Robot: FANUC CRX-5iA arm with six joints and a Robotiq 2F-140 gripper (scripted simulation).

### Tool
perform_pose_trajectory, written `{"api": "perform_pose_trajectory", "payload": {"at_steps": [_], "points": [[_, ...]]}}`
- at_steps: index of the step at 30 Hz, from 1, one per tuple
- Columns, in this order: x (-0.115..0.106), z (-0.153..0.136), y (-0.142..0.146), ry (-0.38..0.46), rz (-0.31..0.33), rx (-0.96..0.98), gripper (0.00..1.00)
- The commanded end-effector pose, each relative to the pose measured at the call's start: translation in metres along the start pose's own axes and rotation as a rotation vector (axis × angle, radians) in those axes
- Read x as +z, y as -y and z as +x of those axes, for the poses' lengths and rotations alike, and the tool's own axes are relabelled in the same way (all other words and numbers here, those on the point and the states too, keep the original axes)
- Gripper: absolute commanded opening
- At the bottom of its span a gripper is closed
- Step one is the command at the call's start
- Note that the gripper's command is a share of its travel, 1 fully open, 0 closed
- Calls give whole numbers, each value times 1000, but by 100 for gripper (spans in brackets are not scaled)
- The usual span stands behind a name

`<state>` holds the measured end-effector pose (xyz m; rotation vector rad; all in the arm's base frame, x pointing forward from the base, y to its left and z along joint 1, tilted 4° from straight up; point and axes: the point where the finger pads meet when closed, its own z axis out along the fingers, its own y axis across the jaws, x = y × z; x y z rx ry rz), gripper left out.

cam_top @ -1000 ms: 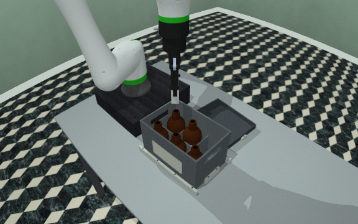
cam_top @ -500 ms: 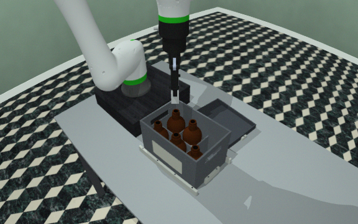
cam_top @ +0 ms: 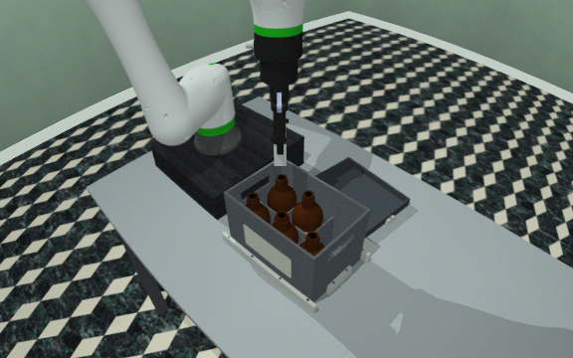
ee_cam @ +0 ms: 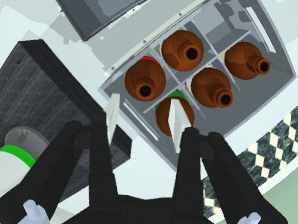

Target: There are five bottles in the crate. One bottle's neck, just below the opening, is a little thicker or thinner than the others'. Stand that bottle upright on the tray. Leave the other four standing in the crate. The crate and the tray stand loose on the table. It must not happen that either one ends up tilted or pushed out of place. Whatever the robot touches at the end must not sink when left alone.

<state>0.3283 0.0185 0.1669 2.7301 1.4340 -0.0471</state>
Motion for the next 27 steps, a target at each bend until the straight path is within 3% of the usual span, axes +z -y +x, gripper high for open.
{"api": "perform_pose_trajectory", "payload": {"at_steps": [1,27], "points": [[0,0,0,-1,-1,0,44],[22,1,0,-1,-1,0,44]]}}
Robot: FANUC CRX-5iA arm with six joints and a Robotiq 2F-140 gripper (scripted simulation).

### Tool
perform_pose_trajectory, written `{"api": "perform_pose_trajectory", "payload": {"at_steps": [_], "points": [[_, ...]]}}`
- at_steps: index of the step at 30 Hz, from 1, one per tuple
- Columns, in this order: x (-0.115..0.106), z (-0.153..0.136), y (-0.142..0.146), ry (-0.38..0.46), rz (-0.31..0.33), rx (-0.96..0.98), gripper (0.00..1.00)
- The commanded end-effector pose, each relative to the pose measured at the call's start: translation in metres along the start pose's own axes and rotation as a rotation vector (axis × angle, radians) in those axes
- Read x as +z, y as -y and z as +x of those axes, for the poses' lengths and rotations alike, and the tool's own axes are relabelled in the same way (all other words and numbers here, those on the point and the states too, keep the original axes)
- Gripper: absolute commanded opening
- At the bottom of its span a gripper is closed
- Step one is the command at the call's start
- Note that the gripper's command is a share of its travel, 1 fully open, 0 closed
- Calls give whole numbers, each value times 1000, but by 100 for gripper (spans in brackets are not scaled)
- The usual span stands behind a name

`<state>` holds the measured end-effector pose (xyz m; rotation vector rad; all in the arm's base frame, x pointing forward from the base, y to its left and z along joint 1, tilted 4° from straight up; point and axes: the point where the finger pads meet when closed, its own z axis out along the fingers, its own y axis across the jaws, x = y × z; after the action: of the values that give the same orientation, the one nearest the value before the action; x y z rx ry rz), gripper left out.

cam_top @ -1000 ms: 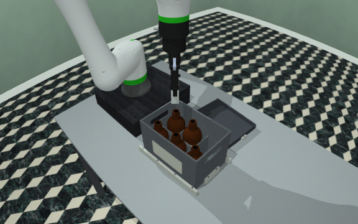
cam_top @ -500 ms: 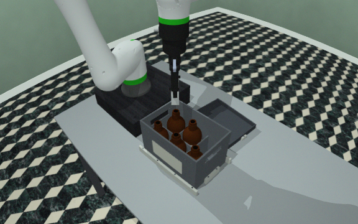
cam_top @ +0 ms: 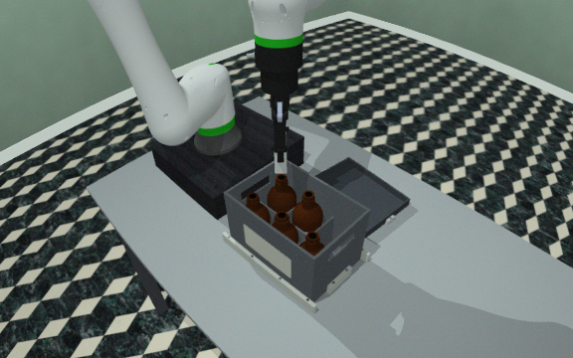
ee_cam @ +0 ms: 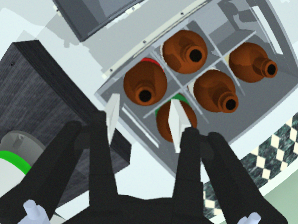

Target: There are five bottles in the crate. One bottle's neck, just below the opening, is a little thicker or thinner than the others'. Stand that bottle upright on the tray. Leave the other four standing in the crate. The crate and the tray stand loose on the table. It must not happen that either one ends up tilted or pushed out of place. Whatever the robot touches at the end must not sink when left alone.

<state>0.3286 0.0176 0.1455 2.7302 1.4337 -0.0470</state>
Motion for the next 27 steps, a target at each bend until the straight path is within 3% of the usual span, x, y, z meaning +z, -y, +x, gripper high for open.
{"api": "perform_pose_trajectory", "payload": {"at_steps": [1,27], "points": [[2,0,0,-1,-1,0,44],[21,1,0,-1,-1,0,44]]}}
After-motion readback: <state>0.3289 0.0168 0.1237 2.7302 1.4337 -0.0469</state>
